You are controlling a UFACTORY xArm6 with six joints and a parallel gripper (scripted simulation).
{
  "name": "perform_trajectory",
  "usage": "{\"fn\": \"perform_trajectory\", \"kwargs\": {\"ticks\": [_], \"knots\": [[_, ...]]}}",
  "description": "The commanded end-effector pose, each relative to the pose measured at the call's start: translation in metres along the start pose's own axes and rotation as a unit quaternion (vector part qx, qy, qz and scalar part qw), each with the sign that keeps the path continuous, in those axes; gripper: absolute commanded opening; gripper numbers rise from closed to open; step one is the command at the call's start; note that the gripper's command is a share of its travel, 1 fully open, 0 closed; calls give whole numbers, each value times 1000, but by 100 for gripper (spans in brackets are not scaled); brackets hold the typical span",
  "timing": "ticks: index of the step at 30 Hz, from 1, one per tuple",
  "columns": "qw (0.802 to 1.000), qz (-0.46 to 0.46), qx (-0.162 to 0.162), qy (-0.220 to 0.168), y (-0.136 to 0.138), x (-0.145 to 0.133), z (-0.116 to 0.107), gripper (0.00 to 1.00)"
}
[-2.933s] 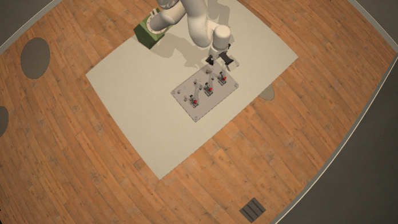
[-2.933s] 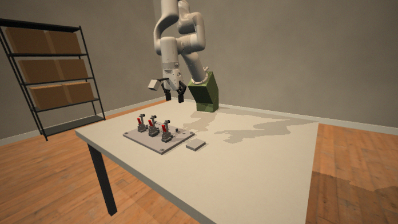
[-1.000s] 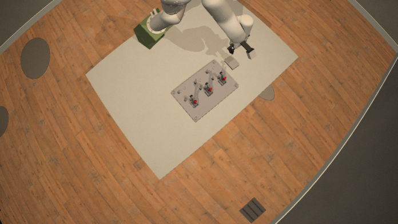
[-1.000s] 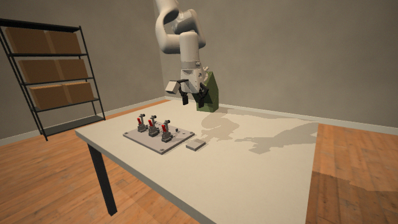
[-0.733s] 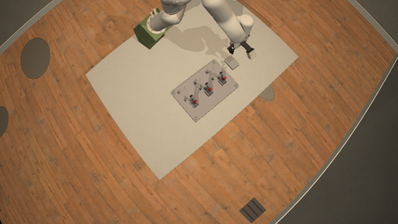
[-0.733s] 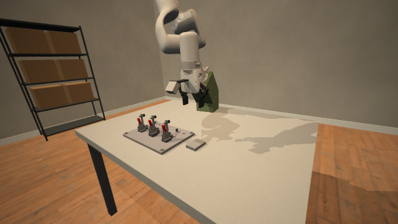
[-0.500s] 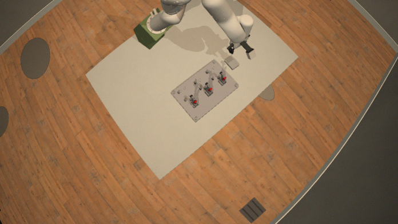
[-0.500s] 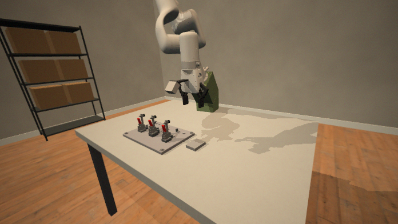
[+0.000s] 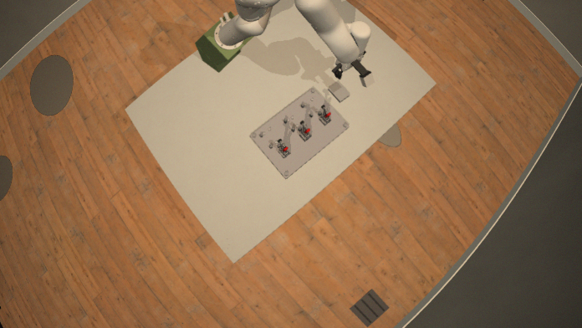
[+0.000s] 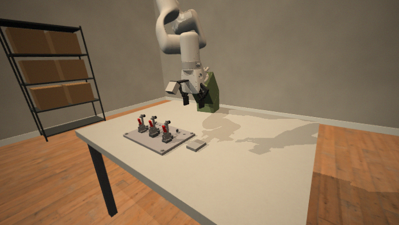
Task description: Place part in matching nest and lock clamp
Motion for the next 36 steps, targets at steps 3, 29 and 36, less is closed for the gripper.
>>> {"fn": "perform_trajectory", "kwargs": {"ticks": [3, 29, 36], "knots": [[1000, 0, 1, 1, -1, 1, -1, 100], [1000, 0, 1, 1, -2, 1, -1, 100], [1000, 0, 1, 1, -2, 1, 2, 100]]}}
Point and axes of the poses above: the point where the finger pads meet when closed, its own z axis out along the fingers, its own y axis across the jaws, x = y × z, the point moved 5 cm from there along -z, back along the fingers, and after that the axes turned 11 degrees about z, right-handed, at the moved point
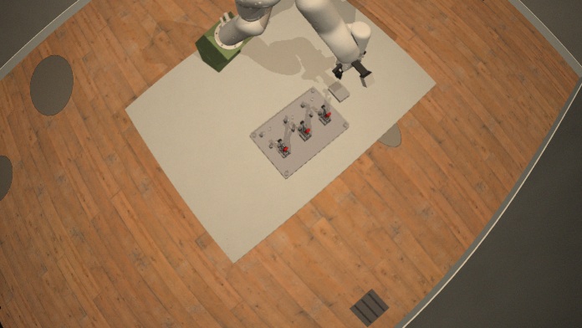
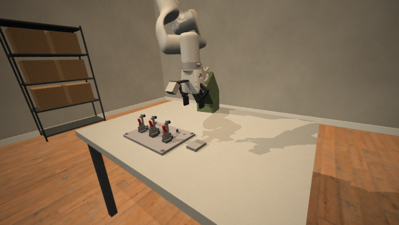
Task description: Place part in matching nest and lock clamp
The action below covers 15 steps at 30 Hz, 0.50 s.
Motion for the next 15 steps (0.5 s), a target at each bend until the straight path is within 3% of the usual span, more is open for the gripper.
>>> {"fn": "perform_trajectory", "kwargs": {"ticks": [1, 8, 15], "knots": [[1000, 0, 1, 1, -1, 1, 3, 100], [1000, 0, 1, 1, -1, 1, 14, 100], [1000, 0, 1, 1, -1, 1, 41, 100]]}}
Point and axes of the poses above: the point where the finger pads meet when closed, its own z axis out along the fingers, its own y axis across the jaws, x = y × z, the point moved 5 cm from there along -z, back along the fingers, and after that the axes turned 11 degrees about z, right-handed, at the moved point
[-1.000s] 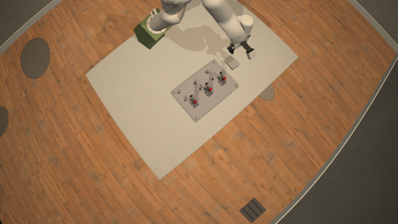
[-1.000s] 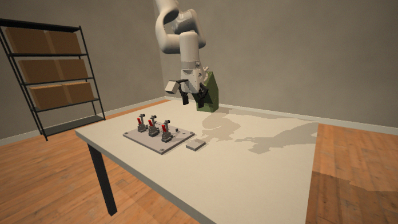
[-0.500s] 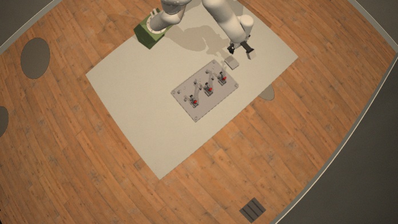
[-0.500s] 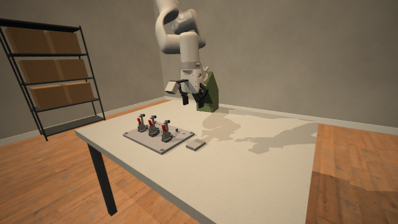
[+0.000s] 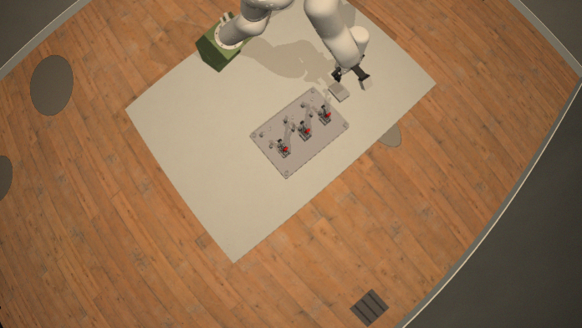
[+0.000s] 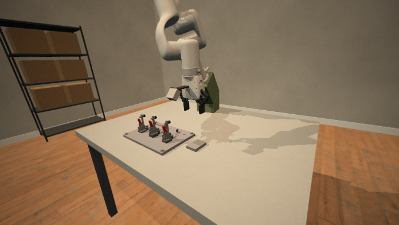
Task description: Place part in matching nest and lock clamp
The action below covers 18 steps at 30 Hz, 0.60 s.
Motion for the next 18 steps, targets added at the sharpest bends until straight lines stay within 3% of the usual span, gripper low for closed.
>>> {"fn": "perform_trajectory", "kwargs": {"ticks": [1, 18], "knots": [[1000, 0, 1, 2, -1, 1, 21, 100], [1000, 0, 1, 2, -2, 1, 87, 100]]}}
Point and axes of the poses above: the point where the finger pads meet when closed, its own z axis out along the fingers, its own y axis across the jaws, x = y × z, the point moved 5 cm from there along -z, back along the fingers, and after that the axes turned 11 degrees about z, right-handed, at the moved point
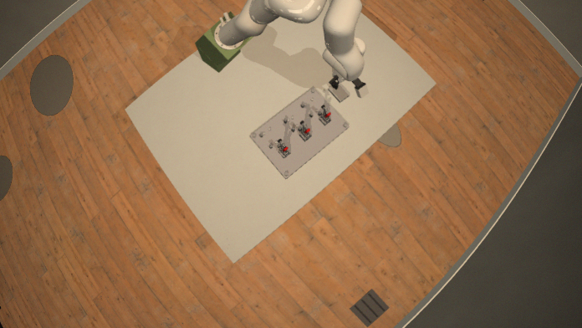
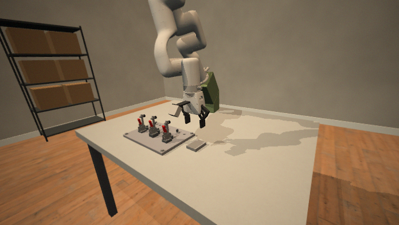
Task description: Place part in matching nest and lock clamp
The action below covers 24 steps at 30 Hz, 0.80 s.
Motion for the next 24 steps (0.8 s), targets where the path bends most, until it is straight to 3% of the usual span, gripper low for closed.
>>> {"fn": "perform_trajectory", "kwargs": {"ticks": [1, 7, 24], "knots": [[1000, 1, 3, 8, -2, 2, 25, 100], [1000, 1, 3, 8, -2, 2, 47, 100], [1000, 1, 3, 8, -3, 2, 72, 100]]}}
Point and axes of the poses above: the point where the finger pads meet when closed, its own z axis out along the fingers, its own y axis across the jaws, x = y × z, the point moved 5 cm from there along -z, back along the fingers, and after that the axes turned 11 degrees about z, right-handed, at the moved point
